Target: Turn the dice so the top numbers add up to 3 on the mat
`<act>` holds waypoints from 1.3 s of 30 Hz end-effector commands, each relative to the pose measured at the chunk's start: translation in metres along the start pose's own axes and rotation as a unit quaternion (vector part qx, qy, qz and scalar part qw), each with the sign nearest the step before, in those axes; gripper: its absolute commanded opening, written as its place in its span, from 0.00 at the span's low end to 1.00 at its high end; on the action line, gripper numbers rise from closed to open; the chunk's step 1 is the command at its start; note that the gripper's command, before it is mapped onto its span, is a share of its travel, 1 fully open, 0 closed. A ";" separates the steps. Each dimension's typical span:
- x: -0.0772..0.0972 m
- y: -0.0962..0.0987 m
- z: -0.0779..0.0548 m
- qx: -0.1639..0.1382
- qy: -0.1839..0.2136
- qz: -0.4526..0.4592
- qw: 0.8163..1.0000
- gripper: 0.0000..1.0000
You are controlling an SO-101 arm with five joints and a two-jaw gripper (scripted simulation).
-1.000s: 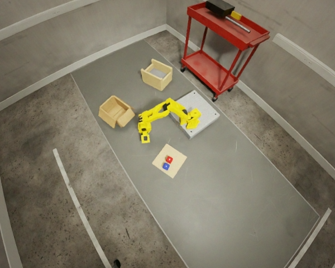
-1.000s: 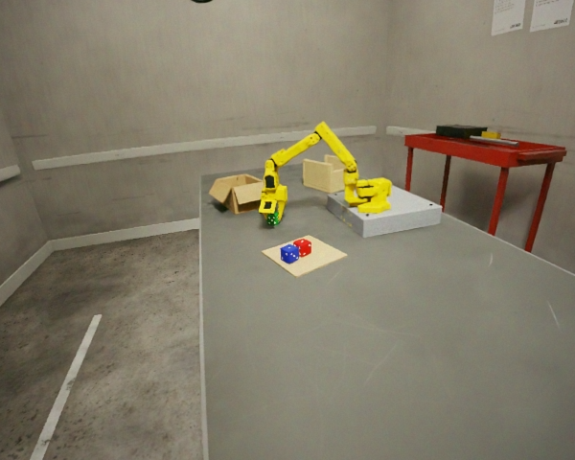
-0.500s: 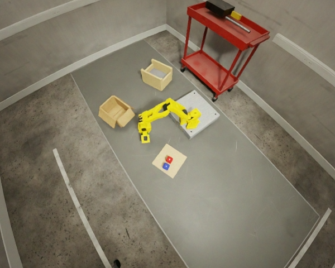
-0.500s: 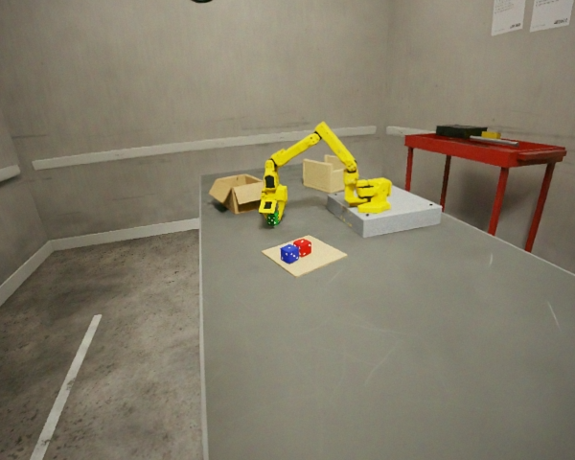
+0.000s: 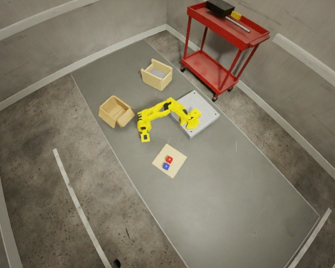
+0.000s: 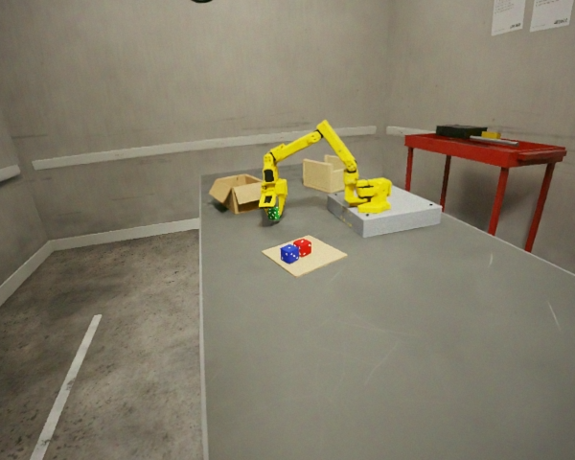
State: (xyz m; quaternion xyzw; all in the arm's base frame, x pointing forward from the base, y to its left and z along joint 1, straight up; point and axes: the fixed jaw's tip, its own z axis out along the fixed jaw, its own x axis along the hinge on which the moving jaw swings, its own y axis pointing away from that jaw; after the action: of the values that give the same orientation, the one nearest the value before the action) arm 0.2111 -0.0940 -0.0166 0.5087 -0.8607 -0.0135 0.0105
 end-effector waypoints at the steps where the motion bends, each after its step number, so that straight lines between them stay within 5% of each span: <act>1: 0.002 -0.004 -0.016 0.014 -0.002 0.000 1.000 0.00; 8: 0.002 -0.002 -0.030 0.014 -0.002 0.000 1.000 0.00; 21: 0.002 0.002 -0.033 0.014 -0.002 -0.002 1.000 0.00; 39: 0.011 0.077 -0.024 0.014 -0.002 -0.027 1.000 0.00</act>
State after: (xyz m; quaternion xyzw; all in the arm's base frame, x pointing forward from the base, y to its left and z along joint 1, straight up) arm 0.1558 -0.0726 0.0122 0.5279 -0.8489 -0.0208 0.0145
